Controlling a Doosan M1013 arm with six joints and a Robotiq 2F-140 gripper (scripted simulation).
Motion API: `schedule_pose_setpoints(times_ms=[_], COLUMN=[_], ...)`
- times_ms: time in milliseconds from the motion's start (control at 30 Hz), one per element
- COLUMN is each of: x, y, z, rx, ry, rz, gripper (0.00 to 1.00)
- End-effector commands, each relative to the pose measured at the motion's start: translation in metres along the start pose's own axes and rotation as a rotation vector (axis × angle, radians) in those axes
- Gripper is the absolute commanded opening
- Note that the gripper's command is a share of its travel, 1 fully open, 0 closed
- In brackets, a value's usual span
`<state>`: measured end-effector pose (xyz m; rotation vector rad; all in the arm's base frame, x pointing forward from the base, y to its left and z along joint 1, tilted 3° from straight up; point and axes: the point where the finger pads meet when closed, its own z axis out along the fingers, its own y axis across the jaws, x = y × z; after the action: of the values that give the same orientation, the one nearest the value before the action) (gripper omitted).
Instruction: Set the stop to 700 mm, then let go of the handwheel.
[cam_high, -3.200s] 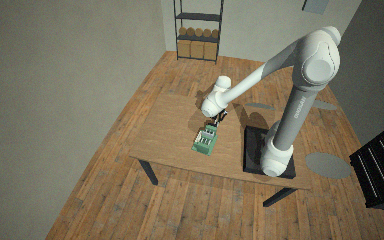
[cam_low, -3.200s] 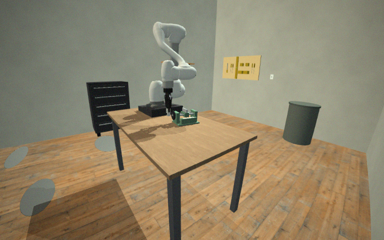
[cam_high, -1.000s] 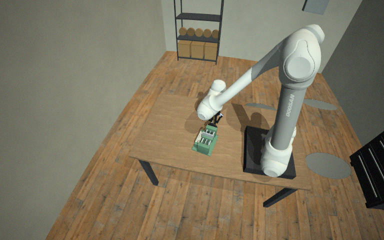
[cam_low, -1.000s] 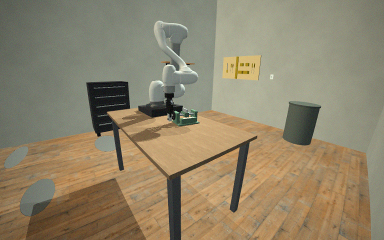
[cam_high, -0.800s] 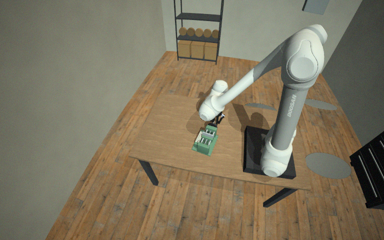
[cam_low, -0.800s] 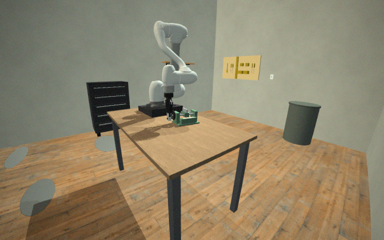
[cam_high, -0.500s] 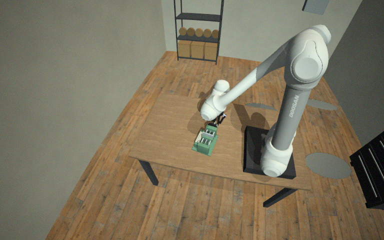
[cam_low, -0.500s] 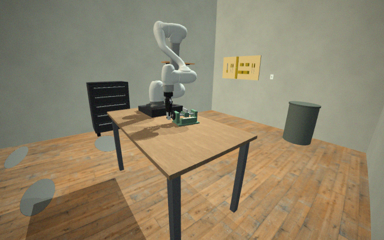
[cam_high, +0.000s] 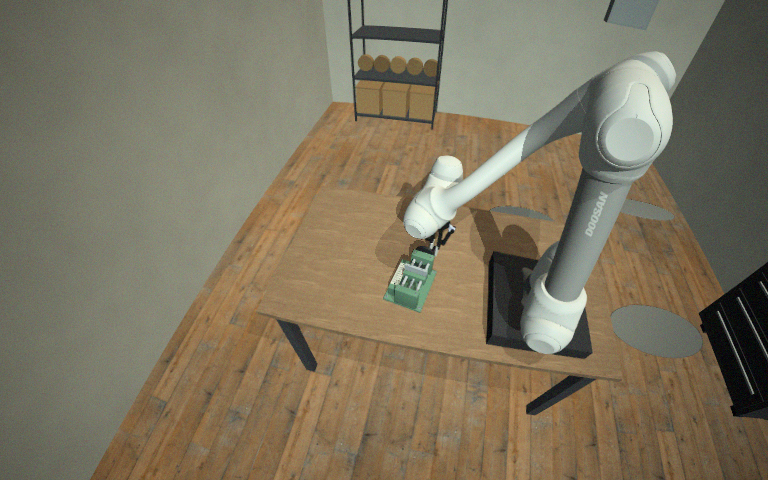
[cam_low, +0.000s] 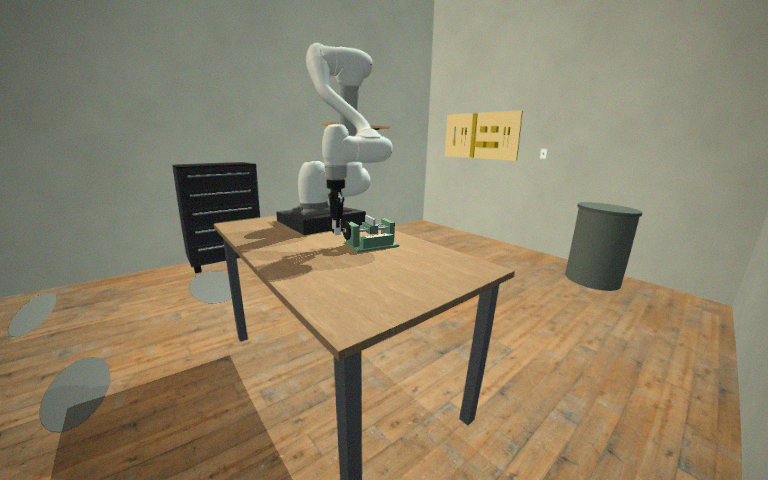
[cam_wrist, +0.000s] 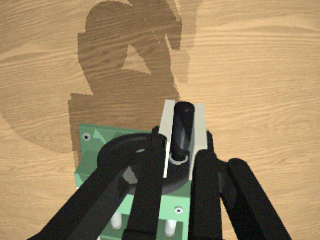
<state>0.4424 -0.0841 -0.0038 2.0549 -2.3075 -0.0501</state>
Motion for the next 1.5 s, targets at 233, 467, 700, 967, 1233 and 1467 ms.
schedule_pose_setpoints(times_ms=[233,467,700,967,1233,1467], x=[0.000,0.000,0.000,0.000,0.000,0.000], y=[-0.005,-0.014,-0.029,-0.038,-0.046,-0.050], z=[-0.020,-0.027,-0.031,-0.028,-0.023,-0.018], rx=[0.000,0.000,0.000,0.000,0.000,0.000], ry=[0.000,0.000,0.000,0.000,0.000,0.000], rz=[0.000,0.000,0.000,0.000,0.000,0.000], gripper=[0.04,0.04,0.04,0.04,0.04,0.04])
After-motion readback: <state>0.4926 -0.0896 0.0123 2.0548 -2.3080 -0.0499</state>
